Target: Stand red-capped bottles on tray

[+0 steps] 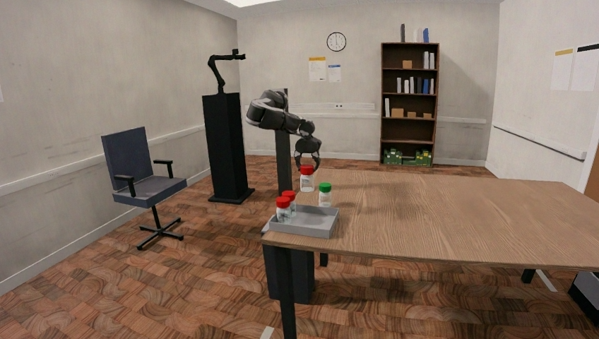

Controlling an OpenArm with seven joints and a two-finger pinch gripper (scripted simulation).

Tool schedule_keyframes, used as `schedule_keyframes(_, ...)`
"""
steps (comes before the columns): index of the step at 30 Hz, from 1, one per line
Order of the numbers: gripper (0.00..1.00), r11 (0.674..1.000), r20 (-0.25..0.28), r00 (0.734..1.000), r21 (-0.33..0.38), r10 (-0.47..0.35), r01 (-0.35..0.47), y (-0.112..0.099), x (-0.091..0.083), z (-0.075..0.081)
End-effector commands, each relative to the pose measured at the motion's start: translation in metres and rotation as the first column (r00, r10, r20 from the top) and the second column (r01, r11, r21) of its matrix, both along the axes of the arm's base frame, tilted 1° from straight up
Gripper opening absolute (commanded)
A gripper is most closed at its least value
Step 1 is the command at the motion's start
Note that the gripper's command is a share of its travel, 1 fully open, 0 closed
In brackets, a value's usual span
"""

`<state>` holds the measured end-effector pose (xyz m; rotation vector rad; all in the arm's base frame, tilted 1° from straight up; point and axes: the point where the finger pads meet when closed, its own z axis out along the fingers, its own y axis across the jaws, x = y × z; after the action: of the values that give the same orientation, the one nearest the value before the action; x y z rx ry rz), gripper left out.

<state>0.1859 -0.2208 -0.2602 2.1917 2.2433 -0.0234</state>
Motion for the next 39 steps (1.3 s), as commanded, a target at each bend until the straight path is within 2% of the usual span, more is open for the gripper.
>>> schedule_keyframes(1,0.0,0.999,0.014,0.999,0.001,-0.032,0.032,0.0,0.003,0.002)
schedule_keyframes(7,0.0,0.997,0.015,0.996,0.002,-0.083,0.083,0.0,0.003,0.002)
schedule_keyframes(14,0.0,0.995,0.016,0.995,0.003,-0.1,0.1,0.0,0.003,0.002)
schedule_keyframes(24,0.0,0.995,0.017,0.995,0.003,-0.103,0.103,-0.04,0.034,-0.036)
schedule_keyframes(31,0.0,0.995,0.017,0.995,0.003,-0.103,0.103,-0.04,0.034,-0.036)
schedule_keyframes(39,0.0,0.995,0.016,0.995,0.002,-0.102,0.102,-0.041,0.034,-0.068)
